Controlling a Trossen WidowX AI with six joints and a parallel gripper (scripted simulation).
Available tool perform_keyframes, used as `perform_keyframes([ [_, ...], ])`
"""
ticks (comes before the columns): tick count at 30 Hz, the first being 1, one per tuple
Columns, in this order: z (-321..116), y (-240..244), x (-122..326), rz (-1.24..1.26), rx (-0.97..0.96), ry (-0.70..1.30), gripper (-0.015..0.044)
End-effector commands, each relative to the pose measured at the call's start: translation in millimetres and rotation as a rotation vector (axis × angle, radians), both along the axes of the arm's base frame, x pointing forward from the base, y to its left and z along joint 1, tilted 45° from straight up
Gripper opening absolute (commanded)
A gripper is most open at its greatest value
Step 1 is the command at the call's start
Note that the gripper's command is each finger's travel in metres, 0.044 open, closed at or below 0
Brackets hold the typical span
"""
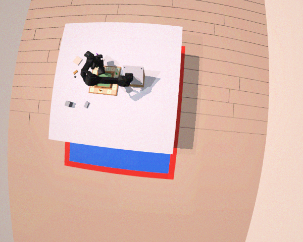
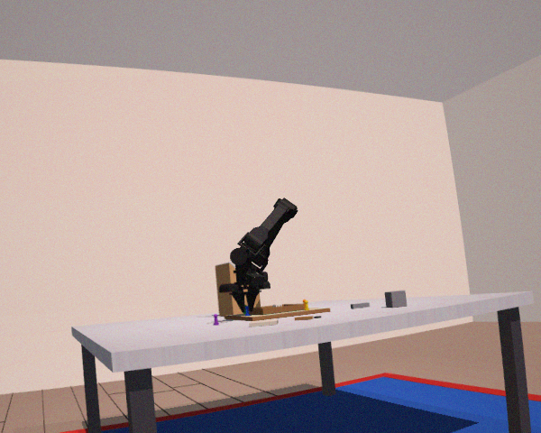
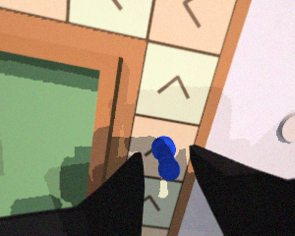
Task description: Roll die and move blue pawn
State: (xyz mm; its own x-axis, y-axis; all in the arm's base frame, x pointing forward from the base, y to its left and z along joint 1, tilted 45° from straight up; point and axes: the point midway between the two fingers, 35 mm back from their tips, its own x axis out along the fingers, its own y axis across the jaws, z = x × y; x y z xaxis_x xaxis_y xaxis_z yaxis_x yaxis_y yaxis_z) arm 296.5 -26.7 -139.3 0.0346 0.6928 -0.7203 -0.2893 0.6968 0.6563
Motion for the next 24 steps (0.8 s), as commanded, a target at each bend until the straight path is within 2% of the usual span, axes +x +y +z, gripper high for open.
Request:
perform_keyframes([
  [1, 0, 0, 0, 0.001, -0.001, -0.001, 0.0236],
  [6, 34, -34, -1, 0.001, 0.004, 0.008, 0.0368],
  [9, 36, -36, -1, 0.001, 0.005, 0.009, 0.044],
  [13, 53, -36, -11, -0.02, 0.005, 0.029, 0.044],
  [24, 157, -14, -106, -0.173, 0.013, 0.184, 0.044],
])
